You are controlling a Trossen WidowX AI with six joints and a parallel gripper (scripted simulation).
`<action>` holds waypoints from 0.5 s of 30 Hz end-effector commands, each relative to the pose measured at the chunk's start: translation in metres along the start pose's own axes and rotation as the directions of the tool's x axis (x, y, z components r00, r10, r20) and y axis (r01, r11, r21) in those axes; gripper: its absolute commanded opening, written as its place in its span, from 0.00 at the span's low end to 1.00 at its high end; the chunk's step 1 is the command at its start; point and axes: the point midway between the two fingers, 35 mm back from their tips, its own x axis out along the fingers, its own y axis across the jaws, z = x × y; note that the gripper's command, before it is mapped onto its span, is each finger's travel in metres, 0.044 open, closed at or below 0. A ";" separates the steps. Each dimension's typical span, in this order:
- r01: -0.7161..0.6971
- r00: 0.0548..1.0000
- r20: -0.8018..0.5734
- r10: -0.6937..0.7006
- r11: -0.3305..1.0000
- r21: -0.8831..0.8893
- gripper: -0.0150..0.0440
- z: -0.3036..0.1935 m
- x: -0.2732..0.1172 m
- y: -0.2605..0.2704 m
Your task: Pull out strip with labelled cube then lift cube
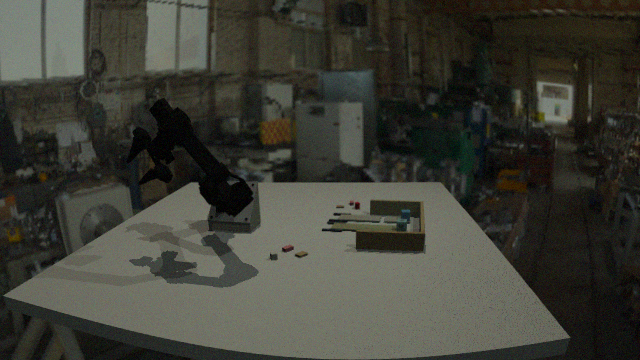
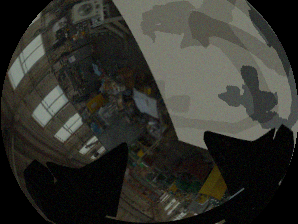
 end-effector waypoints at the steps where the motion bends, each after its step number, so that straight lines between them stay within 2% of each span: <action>1: -0.008 1.000 0.008 0.008 1.000 -0.005 0.93 0.002 0.000 0.002; 4: -0.105 0.986 0.124 0.114 0.992 -0.074 0.93 0.027 -0.005 0.029; 7: -0.198 0.932 0.274 0.239 0.966 -0.166 0.93 0.060 -0.020 0.061; 11: -0.261 0.806 0.463 0.369 0.923 -0.282 0.93 0.106 -0.051 0.095; 15: -0.256 0.637 0.632 0.441 0.895 -0.366 0.93 0.151 -0.093 0.116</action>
